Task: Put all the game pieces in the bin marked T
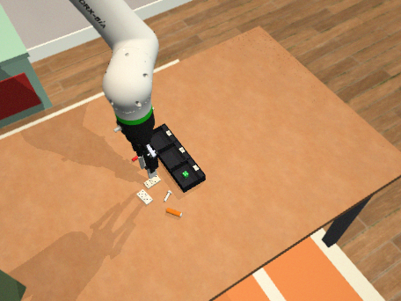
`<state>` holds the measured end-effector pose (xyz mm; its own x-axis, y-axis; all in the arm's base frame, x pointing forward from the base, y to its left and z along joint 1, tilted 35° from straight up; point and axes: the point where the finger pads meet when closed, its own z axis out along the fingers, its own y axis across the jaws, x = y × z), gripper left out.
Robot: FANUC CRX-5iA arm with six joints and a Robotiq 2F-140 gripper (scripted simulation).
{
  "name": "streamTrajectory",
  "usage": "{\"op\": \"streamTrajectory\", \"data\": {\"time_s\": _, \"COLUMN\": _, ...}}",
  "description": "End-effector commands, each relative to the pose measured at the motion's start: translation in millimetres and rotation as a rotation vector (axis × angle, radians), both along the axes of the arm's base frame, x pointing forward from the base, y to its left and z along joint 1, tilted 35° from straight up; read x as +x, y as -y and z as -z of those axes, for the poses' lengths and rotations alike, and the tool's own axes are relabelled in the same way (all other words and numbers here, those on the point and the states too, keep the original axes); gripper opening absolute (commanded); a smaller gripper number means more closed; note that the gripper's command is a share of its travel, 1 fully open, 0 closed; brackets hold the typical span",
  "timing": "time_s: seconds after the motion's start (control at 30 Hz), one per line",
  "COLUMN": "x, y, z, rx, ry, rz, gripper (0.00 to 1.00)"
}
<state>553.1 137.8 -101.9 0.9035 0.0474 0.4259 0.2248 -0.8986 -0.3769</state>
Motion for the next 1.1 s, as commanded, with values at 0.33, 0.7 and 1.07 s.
{"op": "streamTrajectory", "data": {"time_s": 0.33, "x": 2, "y": 1, "z": -1, "rx": 0.000, "ry": 0.001, "rz": 0.000, "gripper": 0.25}}
{"op": "streamTrajectory", "data": {"time_s": 0.7, "x": 2, "y": 1, "z": -1, "rx": 0.000, "ry": 0.001, "rz": 0.000, "gripper": 0.25}}
{"op": "streamTrajectory", "data": {"time_s": 1.07, "x": 8, "y": -6, "z": 12, "rx": 0.000, "ry": 0.001, "rz": 0.000, "gripper": 0.25}}
